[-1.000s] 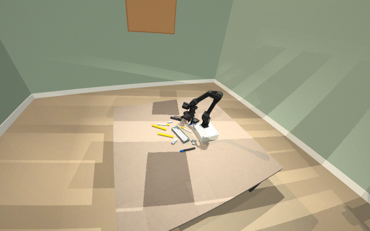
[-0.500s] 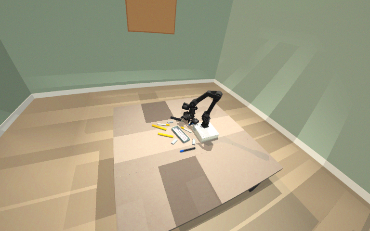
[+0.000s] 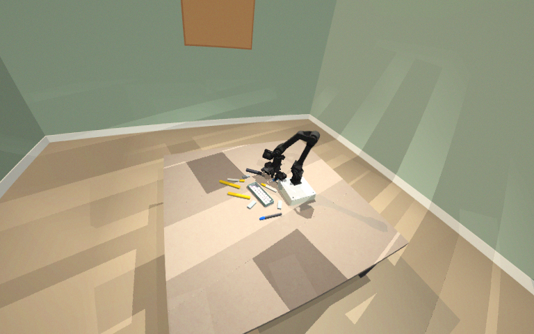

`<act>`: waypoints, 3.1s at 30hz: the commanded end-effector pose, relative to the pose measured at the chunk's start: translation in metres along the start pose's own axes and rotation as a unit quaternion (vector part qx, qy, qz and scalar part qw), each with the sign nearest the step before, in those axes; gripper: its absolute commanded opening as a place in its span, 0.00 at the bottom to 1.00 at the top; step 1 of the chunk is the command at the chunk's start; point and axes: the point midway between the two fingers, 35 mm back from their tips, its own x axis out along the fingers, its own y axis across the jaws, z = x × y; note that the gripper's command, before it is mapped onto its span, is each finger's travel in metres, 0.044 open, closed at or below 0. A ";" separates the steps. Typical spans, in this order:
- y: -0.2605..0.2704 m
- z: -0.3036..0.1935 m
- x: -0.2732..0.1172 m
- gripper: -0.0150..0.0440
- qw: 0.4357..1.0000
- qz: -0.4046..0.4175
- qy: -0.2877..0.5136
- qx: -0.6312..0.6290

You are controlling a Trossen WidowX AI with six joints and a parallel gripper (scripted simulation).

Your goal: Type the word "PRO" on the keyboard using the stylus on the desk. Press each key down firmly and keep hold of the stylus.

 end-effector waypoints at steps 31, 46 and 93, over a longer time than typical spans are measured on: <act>0.002 -0.001 -0.001 0.25 1.000 0.005 0.002 0.000; 0.003 -0.001 -0.043 0.25 1.000 0.008 0.004 -0.001; -0.022 0.002 -0.047 0.25 0.716 0.007 0.000 -0.698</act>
